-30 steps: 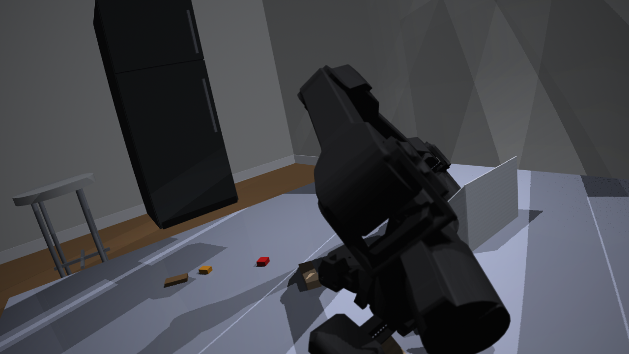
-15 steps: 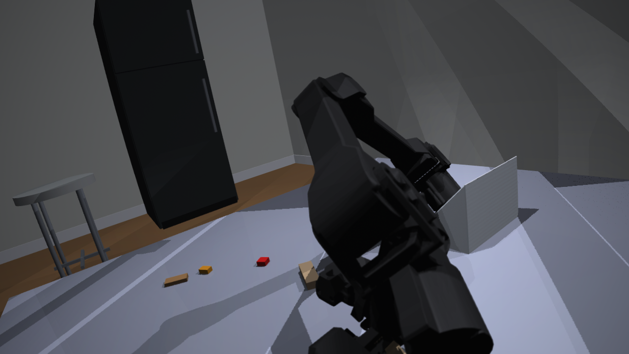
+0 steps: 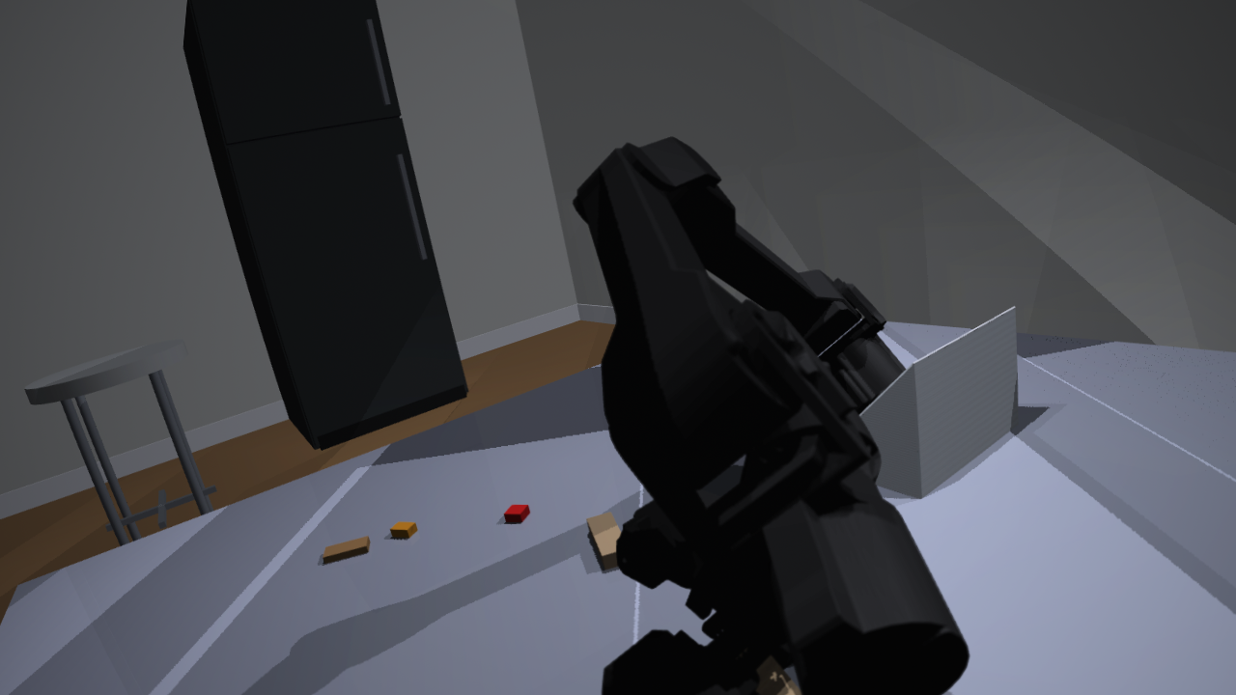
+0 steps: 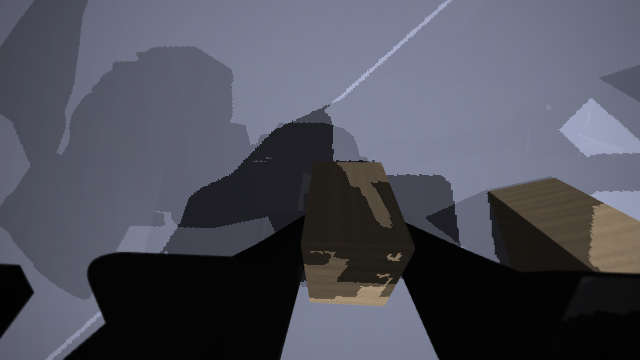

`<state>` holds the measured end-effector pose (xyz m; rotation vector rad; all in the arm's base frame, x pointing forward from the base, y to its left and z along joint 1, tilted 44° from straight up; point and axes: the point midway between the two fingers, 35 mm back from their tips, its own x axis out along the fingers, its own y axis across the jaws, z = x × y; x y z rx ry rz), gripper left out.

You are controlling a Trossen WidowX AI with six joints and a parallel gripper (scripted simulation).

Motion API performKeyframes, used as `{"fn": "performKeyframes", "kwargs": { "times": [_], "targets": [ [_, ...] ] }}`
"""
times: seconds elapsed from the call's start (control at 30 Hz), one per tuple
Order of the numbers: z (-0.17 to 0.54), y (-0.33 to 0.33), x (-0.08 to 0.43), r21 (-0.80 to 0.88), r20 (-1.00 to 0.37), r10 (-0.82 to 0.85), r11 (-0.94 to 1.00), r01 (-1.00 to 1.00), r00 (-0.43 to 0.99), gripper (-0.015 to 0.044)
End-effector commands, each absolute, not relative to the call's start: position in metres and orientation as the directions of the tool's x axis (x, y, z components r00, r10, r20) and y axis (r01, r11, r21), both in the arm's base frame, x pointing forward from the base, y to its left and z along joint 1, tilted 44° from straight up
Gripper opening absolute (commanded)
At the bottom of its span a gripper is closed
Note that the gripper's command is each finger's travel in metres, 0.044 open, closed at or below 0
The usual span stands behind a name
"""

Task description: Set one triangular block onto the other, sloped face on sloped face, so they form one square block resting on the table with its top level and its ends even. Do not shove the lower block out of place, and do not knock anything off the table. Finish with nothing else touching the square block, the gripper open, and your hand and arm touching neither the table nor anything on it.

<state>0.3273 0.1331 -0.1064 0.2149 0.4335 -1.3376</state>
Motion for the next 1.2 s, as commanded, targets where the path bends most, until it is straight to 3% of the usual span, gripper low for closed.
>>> {"fn": "performKeyframes", "kwargs": {
  "times": [0.0, 0.7, 1.17],
  "targets": [
    [-0.092, 0.149, 0.327, -0.075, -0.441, -0.878, 0.242, 0.967, 0.186, 0.0000],
    [-0.041, 0.193, 0.317, -0.066, -0.481, -0.846, 0.296, 0.953, 0.230, 0.0000],
    [-0.047, 0.178, 0.314, -0.427, -0.580, -0.811, 0.386, 0.818, 0.080, 0.0000]
  ]
}}
